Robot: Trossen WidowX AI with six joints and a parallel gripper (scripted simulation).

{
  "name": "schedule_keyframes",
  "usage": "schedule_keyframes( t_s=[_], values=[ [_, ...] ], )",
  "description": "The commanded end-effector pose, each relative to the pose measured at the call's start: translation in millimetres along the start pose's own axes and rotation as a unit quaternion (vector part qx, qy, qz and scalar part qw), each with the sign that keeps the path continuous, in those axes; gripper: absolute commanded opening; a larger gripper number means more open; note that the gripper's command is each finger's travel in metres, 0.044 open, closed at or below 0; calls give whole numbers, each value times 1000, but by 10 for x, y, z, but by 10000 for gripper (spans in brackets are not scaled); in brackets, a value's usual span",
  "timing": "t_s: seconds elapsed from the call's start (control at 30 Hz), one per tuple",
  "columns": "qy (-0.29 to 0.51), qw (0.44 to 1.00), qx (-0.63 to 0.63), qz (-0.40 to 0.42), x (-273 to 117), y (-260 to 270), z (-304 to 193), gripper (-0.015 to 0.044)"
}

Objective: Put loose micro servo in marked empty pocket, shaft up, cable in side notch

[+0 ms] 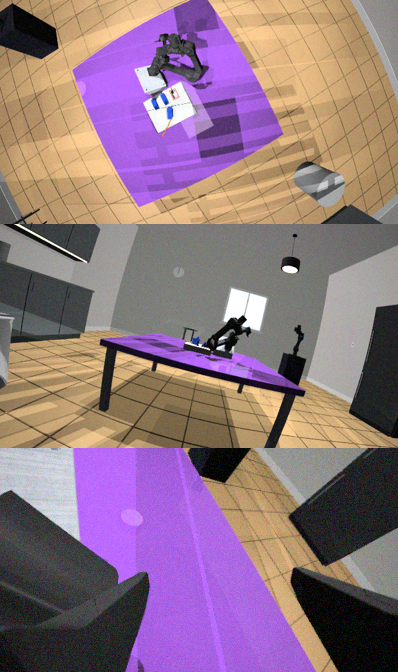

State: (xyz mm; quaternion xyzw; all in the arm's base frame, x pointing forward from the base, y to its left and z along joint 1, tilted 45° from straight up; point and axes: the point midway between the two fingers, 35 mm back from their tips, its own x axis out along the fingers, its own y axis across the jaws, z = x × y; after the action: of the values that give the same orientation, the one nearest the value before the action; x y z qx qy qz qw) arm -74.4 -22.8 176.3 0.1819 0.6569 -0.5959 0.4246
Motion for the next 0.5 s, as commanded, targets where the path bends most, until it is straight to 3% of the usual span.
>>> schedule_keyframes(
  t_s=[0.0, 0.47],
  values=[
    [0, 1000, -2, 0, 6, -7, 8, 426],
    [-104, 982, -98, 124, 8, -59, 734, 440]
  ],
)
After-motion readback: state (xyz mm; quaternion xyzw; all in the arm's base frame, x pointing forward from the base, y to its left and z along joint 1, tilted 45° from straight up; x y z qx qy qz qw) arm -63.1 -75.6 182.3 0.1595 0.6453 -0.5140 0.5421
